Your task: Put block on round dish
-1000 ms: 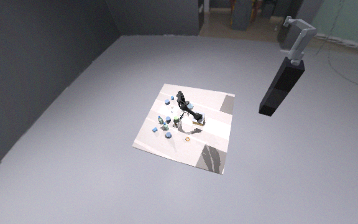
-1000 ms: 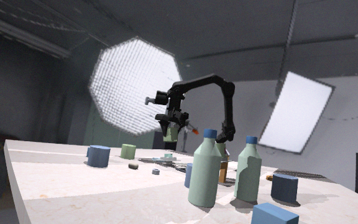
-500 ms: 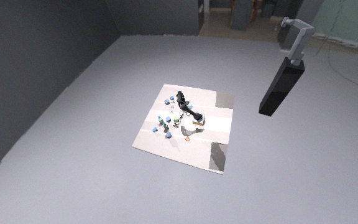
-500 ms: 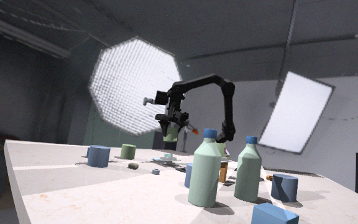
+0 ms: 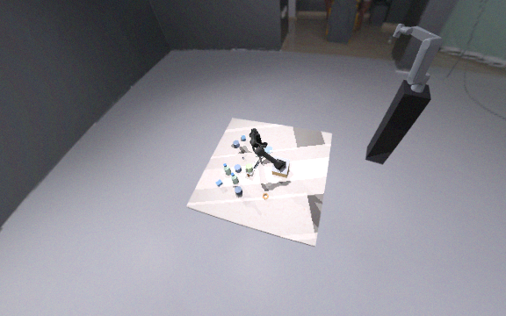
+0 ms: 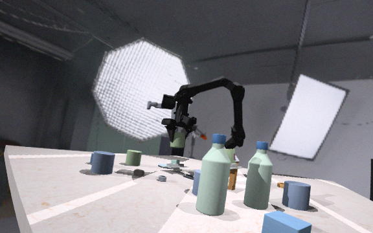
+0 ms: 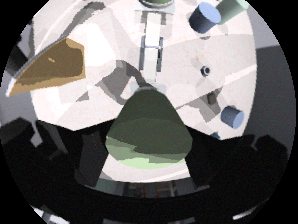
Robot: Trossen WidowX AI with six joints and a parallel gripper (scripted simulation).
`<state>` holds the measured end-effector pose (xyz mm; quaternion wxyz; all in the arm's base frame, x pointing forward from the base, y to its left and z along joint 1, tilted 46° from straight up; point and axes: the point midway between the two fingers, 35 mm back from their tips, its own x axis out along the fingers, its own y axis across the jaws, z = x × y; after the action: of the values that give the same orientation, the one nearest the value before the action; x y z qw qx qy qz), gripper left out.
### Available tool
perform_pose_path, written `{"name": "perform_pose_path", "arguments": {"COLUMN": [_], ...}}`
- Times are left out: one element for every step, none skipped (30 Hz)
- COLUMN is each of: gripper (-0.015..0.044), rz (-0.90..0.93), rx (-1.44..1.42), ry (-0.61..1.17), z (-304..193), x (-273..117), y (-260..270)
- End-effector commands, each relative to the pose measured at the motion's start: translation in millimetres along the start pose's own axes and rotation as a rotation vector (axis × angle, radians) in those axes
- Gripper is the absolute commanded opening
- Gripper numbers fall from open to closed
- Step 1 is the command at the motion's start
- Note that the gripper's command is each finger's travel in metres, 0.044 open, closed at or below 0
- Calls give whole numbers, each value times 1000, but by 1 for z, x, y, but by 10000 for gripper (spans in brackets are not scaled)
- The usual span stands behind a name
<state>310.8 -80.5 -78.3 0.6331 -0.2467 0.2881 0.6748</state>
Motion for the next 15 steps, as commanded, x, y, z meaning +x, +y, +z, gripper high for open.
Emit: {"name": "perform_pose_path", "arguments": {"gripper": [0,0,0,0,0,0,0,0,0,0,0,0,0,0,0], "rz": [-1,-1,-1,-2,-3,-4,-5,-6,-6,-7,-7,-8,-8,-8,-9], "rx": [1,1,1,2,2,2,2,3,3,3,3,3,4,4,4], "ry": [0,1,2,4,6,9,11,13,15,17,19,20,22,23,25], "z": [0,-1,-4,-9,-15,-21,-27,-33,-39,-45,-50,-56,-61,-66,-71], "x": [0,0,0,1,1,2,2,3,4,5,6,7,8,9,10], "y": [0,1,2,5,8,11,14,18,21,25,28,32,36,40,44]}}
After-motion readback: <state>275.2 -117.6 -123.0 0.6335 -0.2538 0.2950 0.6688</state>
